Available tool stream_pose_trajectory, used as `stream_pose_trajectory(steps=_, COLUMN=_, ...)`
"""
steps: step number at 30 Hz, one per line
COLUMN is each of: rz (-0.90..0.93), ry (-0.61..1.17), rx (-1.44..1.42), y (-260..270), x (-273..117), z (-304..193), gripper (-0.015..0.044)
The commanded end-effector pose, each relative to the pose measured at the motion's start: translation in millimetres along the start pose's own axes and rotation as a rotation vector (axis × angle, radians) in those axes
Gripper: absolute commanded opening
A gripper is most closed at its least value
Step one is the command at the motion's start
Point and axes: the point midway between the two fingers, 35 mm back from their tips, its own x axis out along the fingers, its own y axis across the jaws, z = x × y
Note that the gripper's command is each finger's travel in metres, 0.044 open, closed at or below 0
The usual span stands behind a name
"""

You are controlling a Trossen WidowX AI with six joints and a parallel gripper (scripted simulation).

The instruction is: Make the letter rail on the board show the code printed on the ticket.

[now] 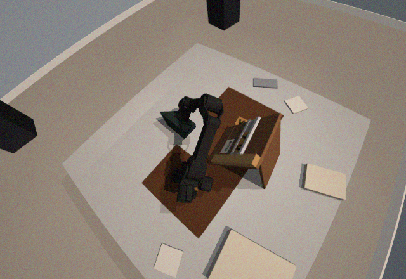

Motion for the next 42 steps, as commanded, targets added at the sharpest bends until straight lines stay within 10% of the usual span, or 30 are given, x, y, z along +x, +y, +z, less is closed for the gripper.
stream_pose_trajectory(steps=1, rz=-0.002, ry=-0.002, rx=-0.004, y=0, x=-3, z=0, gripper=0.0000)
stream_pose_trajectory(steps=42, rz=-0.002, ry=-0.002, rx=-0.003, y=0, x=-26, z=-3, gripper=0.0000)
